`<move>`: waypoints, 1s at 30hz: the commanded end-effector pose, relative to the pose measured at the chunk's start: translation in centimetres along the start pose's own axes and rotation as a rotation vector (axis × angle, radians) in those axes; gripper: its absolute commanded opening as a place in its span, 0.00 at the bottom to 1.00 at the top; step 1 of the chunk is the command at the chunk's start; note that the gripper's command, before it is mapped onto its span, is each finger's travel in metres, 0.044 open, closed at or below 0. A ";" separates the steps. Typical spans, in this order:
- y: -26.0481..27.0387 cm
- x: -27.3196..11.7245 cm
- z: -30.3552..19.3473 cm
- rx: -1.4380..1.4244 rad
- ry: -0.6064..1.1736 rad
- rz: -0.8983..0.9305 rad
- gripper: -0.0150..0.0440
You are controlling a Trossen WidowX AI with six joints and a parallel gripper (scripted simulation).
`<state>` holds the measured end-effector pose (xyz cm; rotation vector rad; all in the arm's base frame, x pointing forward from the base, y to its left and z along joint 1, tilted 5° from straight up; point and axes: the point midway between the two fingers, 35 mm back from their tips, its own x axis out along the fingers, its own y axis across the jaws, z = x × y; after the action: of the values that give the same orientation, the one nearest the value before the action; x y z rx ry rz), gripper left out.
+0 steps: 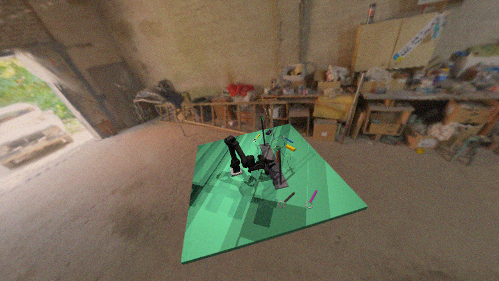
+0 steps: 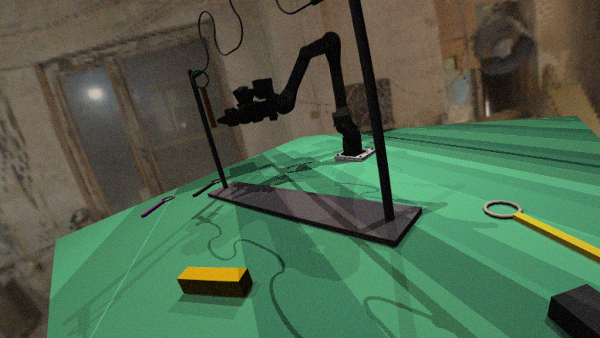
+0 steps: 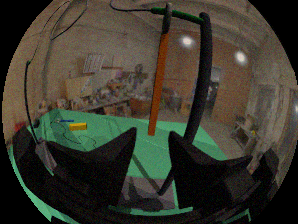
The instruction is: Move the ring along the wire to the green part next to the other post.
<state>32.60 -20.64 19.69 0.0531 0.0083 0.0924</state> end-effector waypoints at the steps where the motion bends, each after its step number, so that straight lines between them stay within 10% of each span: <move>1: -0.2 0.8 0.0 0.009 0.002 -0.002 0.53; 30: 0.1 5.2 -0.1 0.009 -0.002 -0.002 0.53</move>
<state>37.26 -20.00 19.69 0.0554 0.0056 0.0933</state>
